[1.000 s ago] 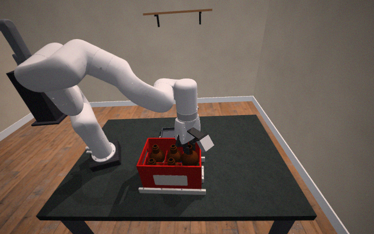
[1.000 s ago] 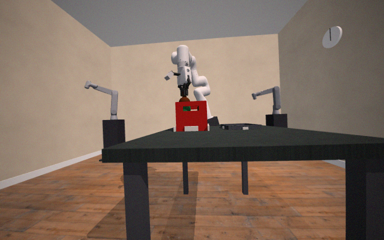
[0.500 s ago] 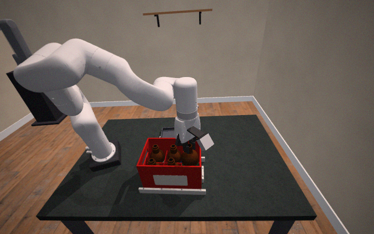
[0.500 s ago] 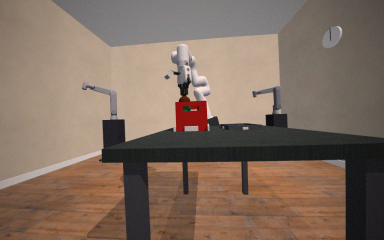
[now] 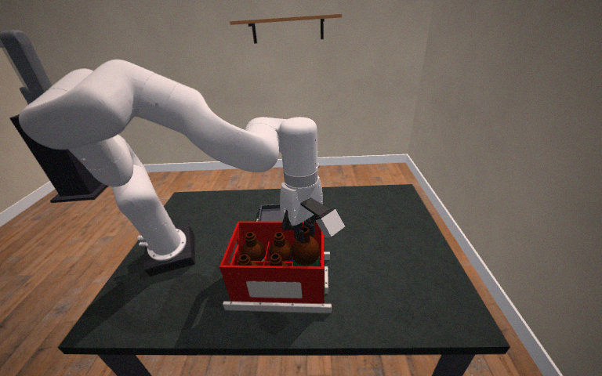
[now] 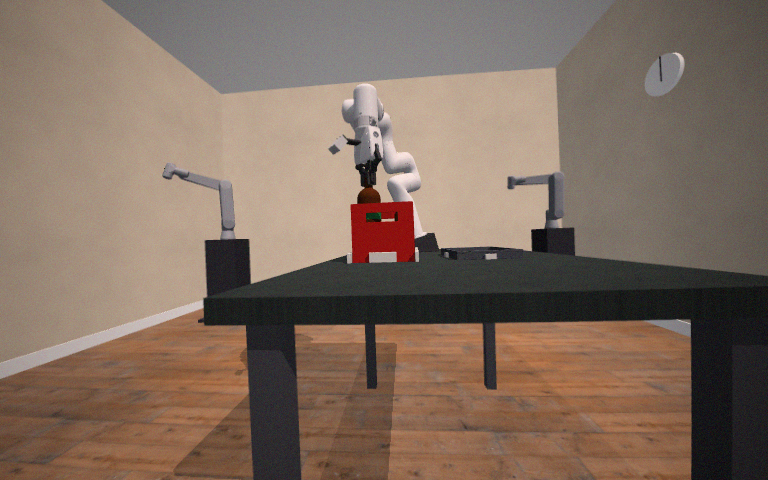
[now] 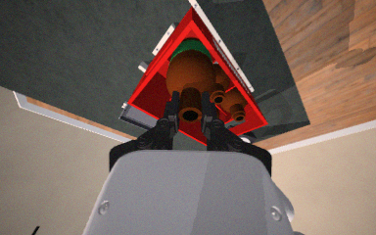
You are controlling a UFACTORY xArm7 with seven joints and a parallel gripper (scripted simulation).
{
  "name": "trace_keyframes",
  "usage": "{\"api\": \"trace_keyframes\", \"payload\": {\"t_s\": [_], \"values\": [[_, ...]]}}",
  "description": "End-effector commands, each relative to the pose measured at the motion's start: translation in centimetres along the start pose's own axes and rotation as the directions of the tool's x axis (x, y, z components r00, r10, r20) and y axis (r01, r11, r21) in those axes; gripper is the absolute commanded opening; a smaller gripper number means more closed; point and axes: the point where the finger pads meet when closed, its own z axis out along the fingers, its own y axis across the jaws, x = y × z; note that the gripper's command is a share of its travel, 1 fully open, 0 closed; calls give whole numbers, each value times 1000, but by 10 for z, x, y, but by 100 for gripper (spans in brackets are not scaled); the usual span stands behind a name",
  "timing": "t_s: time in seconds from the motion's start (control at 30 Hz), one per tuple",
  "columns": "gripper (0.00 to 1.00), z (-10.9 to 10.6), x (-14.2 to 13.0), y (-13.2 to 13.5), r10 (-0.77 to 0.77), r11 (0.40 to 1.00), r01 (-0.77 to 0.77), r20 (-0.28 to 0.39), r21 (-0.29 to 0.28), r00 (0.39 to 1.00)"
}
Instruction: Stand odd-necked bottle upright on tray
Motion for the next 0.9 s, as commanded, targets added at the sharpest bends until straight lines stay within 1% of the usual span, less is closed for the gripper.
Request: {"api": "trace_keyframes", "payload": {"t_s": [0.0, 0.5, 0.87], "values": [[0, -6, 1, -1, 0, 1000, 0, -3, 3, 1000], [0, -19, 1, -1, 0, 1000, 0, -3, 3, 1000], [0, -22, 1, -1, 0, 1000, 0, -3, 3, 1000]]}}
